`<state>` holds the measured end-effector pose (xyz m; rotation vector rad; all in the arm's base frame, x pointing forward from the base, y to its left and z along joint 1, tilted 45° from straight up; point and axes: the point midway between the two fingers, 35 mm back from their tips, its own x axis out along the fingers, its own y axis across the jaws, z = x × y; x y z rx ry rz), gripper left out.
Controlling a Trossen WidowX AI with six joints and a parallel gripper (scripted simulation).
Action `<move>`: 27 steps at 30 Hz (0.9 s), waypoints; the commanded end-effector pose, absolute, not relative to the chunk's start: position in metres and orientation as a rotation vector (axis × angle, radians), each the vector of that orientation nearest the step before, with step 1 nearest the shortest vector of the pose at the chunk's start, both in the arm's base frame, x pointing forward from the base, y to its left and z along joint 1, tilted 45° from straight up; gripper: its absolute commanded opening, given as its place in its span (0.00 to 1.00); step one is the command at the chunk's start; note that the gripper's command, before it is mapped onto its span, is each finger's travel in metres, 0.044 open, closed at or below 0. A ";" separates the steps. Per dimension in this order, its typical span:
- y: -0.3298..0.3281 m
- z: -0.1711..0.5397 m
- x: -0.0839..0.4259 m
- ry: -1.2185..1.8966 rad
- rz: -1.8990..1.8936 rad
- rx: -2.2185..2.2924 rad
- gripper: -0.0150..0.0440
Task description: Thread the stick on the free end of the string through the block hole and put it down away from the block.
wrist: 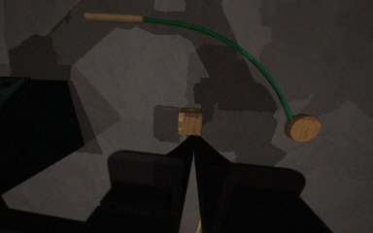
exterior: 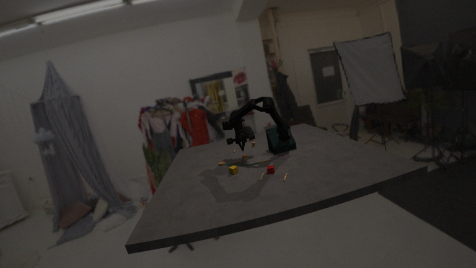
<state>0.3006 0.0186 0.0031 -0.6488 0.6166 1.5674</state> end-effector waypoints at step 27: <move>0.098 0.090 0.216 1.508 0.716 0.513 1.00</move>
